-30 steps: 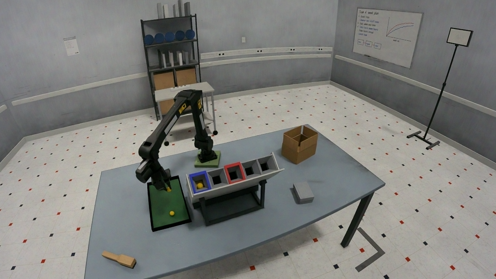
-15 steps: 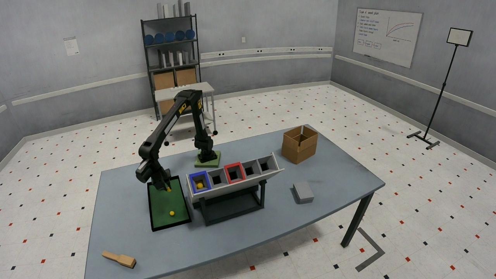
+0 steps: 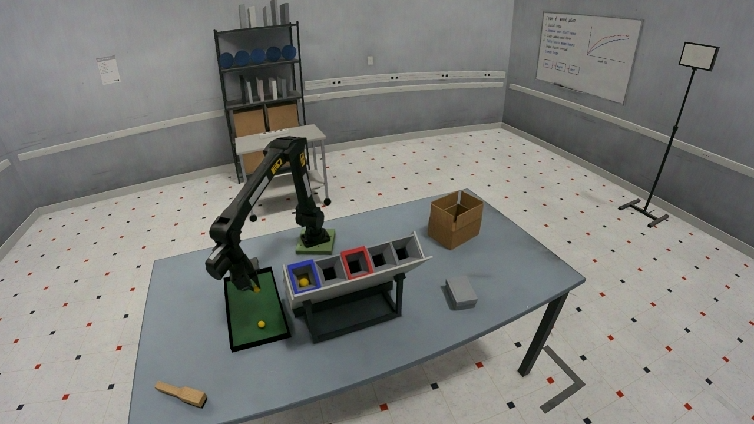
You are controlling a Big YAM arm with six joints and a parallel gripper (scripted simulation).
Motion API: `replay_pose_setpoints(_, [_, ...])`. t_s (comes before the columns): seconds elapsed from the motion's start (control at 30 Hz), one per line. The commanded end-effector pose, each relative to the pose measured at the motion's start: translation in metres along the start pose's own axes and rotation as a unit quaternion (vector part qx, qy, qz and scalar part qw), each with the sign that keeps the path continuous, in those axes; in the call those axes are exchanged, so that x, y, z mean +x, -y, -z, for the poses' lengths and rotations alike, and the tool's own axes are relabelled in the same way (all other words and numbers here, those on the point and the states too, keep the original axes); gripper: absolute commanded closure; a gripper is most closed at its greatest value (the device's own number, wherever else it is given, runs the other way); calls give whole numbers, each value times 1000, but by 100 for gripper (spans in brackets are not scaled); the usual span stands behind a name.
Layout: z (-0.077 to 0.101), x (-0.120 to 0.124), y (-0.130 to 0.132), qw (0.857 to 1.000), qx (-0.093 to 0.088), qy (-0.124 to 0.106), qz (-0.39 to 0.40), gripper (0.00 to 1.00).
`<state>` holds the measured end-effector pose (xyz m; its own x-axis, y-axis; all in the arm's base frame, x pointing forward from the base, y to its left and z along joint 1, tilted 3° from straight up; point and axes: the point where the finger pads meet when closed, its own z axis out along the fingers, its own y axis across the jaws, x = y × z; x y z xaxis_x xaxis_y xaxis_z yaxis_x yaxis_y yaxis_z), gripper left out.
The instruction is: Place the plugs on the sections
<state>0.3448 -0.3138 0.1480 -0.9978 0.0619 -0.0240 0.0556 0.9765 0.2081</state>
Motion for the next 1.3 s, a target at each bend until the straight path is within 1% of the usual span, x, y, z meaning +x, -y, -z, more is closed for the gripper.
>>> replay_pose_setpoints(0.0, [19, -16, 12, 1000, 13, 14, 6, 100])
replay_pose_setpoints(0.43, [23, -20, 15, 1000, 7, 8, 2, 100])
replay_pose_setpoints(0.93, [51, 67, -5, 1000, 14, 14, 6, 100])
replay_pose_setpoints(1.0, [51, 67, -5, 1000, 14, 14, 6, 100])
replay_pose_setpoints(1.27, [72, 44, -78, 998, 35, 56, 7, 100])
